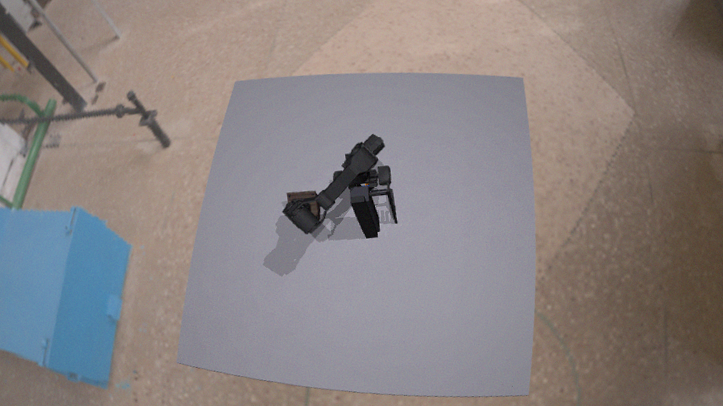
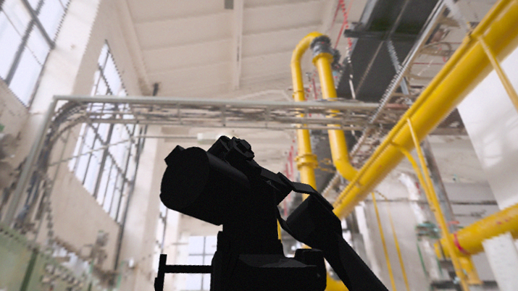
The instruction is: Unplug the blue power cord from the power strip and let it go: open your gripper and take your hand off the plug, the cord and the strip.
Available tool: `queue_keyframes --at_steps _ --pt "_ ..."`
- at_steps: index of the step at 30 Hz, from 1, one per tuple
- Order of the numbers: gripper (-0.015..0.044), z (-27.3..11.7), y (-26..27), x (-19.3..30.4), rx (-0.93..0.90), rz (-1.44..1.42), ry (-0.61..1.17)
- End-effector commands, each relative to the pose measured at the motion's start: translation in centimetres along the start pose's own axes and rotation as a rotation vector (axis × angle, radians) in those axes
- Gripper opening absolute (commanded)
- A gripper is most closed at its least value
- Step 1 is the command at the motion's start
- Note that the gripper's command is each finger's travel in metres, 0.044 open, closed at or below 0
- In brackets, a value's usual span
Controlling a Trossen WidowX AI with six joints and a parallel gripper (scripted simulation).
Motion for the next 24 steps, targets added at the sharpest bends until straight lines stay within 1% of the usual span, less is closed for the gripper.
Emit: queue_keyframes --at_steps 1,24 --pt "0.0 -0.5 0.3 -2.1 -0.005 0.001 -0.042" --pt "0.0 -1.2 1.4 -5.6 -0.005 -0.002 -0.041"
Point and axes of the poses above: the point midway between the two fingers, 35 mm back from their tips, its own z axis out along the fingers, its own y axis across the jaws, x = y × z, the point moved 2 cm from there along -z, back along the fingers, and after that the axes turned 14 degrees about z, right-handed, at the moved point
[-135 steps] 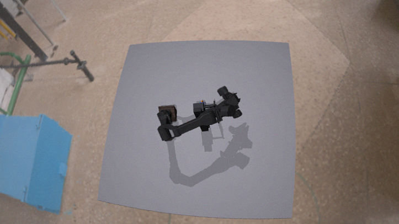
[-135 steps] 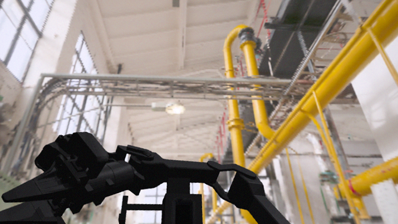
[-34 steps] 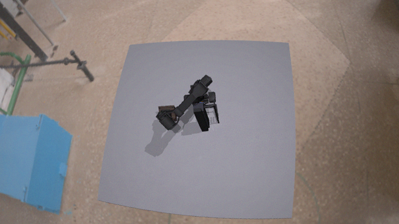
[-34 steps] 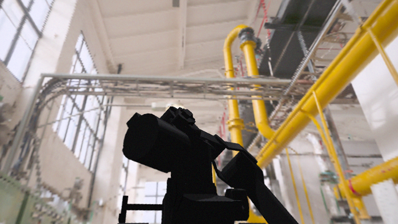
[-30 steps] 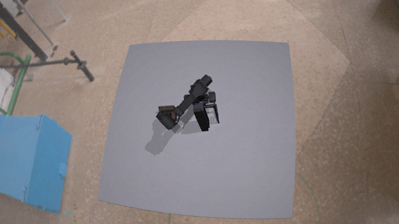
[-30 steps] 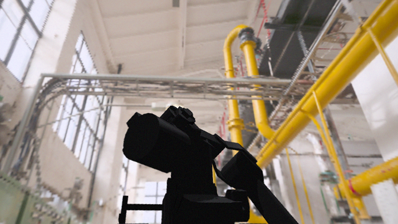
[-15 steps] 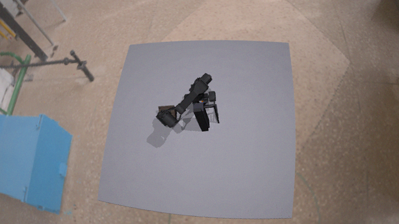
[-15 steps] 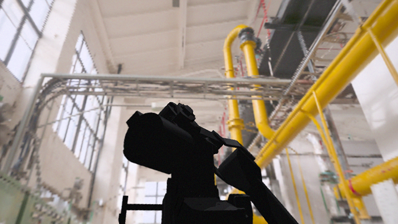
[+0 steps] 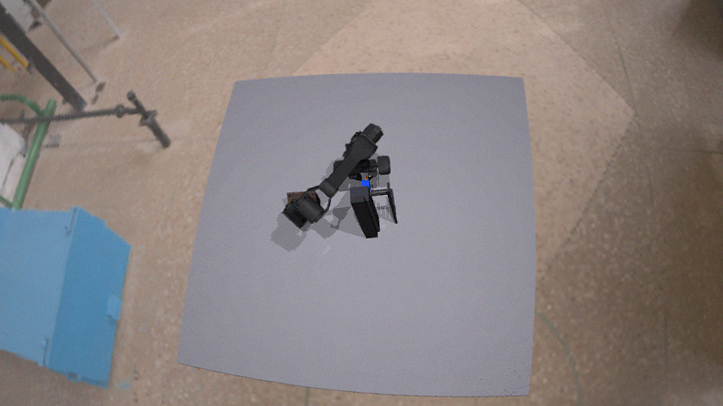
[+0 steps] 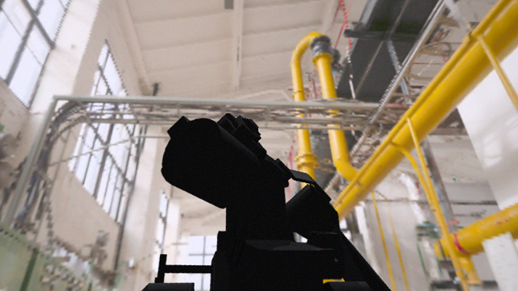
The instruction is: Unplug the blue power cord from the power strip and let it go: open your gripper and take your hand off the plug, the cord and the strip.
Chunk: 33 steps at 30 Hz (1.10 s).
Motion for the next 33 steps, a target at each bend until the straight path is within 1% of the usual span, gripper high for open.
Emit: queue_keyframes --at_steps 1,6,15,18,24,33 --pt "0.0026 0.0 0.0 0.0 0.0 0.0 0.0" --pt "0.0157 0.0 0.0 0.0 0.0 0.0 0.0" --pt "0.016 0.0 0.0 0.0 0.0 0.0 0.0" --pt "0.016 -1.0 0.0 0.0 0.006 -0.009 -0.028" --pt "0.016 -1.0 0.0 0.0 0.006 -0.009 -0.028" --pt "0.016 -1.0 -0.2 1.2 0.006 -0.009 -0.027"
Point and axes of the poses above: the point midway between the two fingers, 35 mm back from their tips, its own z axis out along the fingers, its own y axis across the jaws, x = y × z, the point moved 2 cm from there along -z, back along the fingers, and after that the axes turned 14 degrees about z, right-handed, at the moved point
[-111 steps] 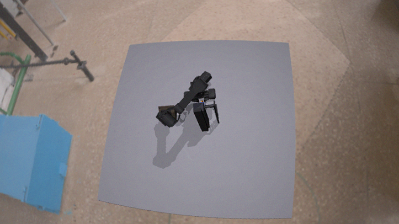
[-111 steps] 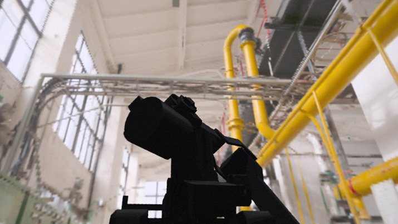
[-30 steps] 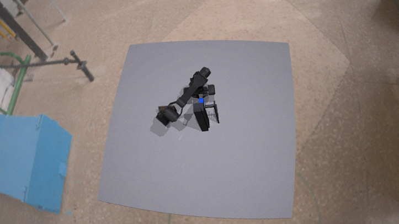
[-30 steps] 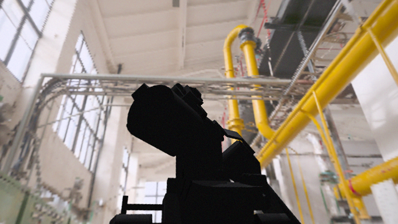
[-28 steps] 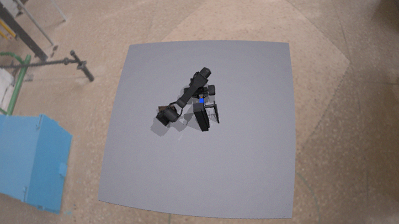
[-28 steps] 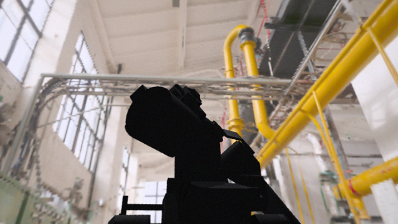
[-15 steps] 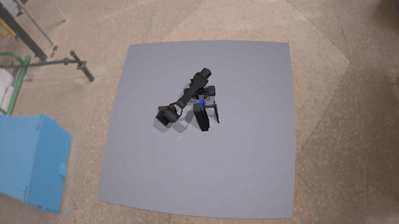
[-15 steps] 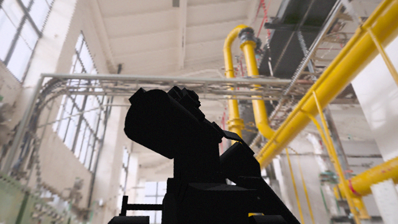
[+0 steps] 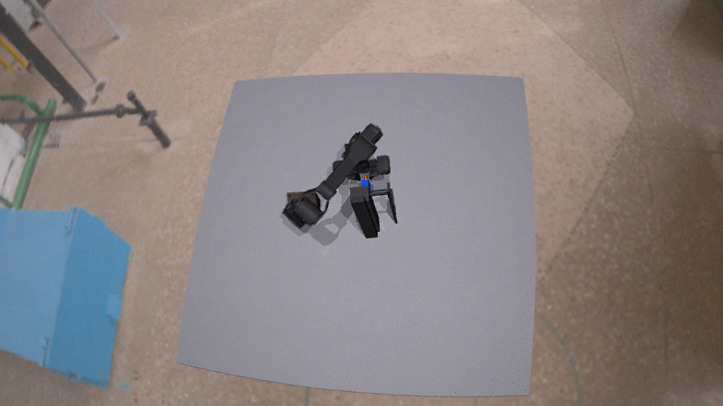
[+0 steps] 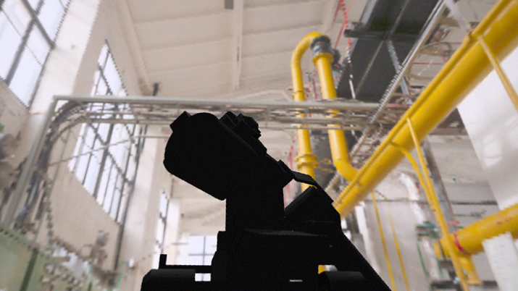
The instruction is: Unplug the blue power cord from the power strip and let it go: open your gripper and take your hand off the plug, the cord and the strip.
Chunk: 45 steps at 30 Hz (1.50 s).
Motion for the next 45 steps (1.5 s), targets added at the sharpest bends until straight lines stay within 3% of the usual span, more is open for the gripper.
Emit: queue_keyframes --at_steps 1,24,27,37,45 --pt "0.016 0.0 -0.1 0.8 0.001 -0.003 0.0" --pt "0.016 1.2 -0.2 1.5 0.001 -0.003 0.001" --pt "0.0081 0.9 -0.3 1.4 0.0 0.003 -0.004" --pt "0.0 0.9 -0.3 1.4 0.0 0.003 -0.004" --pt "0.0 0.9 -0.2 0.4 0.0 0.002 -0.005"
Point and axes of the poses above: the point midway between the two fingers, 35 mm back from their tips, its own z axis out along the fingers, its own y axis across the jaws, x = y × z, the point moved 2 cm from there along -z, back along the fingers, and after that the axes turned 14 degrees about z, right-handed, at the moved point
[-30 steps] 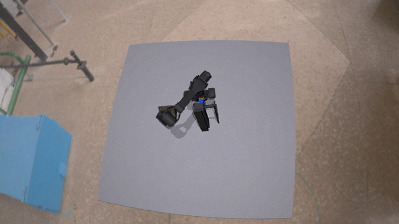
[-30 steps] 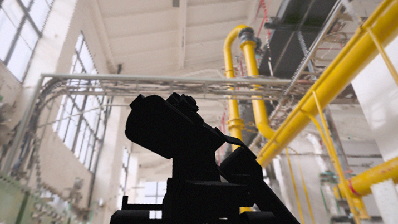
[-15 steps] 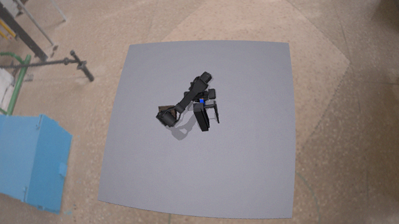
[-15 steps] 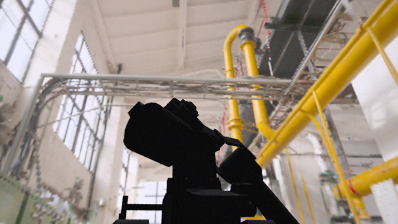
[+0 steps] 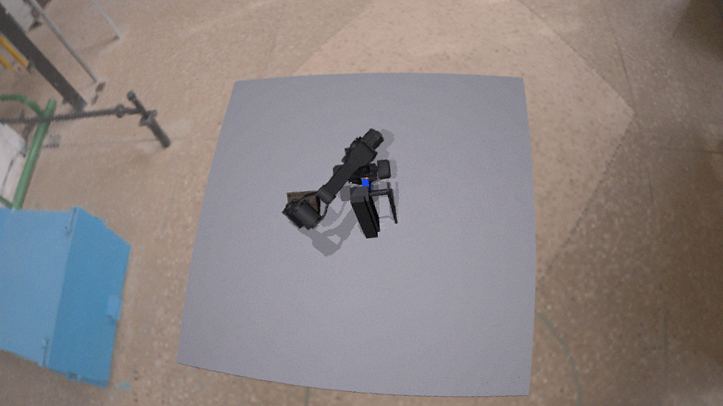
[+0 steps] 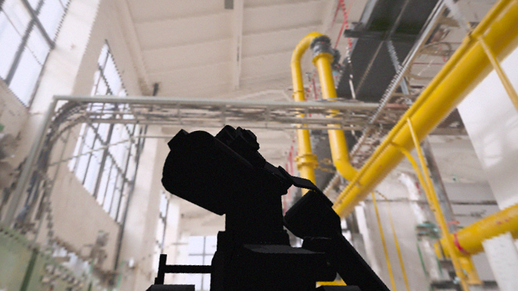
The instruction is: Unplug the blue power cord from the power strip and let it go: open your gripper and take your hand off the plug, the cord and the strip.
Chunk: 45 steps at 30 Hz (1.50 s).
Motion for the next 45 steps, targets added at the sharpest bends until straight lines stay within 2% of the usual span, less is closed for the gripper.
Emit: queue_keyframes --at_steps 1,5,22,29,45 --pt "0.0 -0.1 0.0 -0.8 -0.001 0.003 -0.005" --pt "0.0 -0.2 0.1 -1.4 -0.001 0.003 -0.006" --pt "0.044 -0.1 0.3 -1.3 0.0 -0.002 -0.001" --pt "0.044 -1.2 1.7 -6.5 0.0 -0.001 -0.004" --pt "0.044 -1.2 1.7 -6.5 0.0 -0.001 -0.004"
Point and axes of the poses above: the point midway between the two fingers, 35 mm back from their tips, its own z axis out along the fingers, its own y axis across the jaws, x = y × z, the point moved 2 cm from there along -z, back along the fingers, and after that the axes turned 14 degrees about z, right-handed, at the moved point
